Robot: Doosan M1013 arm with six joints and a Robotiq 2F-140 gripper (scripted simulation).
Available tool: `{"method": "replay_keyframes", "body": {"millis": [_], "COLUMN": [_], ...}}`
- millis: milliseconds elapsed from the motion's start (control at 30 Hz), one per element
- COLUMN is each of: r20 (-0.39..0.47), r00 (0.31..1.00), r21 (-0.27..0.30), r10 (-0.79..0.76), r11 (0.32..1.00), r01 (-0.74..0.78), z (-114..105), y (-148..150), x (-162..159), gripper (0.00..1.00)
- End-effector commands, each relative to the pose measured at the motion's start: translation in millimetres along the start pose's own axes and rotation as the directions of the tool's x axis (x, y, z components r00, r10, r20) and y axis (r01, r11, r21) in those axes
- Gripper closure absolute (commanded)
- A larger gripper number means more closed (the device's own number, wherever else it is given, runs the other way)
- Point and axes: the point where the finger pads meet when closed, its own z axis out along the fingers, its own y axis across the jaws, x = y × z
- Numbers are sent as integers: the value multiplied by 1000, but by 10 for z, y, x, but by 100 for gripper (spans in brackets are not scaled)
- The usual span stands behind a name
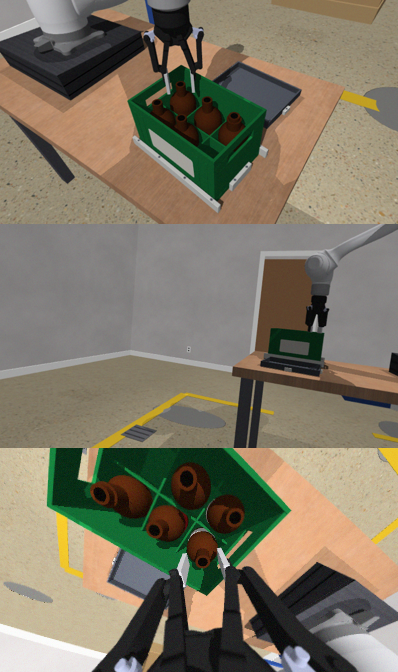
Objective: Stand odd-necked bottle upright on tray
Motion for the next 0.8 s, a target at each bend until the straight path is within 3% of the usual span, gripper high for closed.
{"method": "replay_keyframes", "body": {"millis": [0, 500, 767], "r20": [0, 0, 0], "r00": [1000, 1000, 1000], "r21": [0, 0, 0], "r10": [0, 0, 0], "r11": [1000, 1000, 1000], "r01": [0, 0, 0], "z": [-2, -171, -438], "y": [0, 0, 0], "x": [0, 0, 0], "gripper": [62, 62, 62]}}
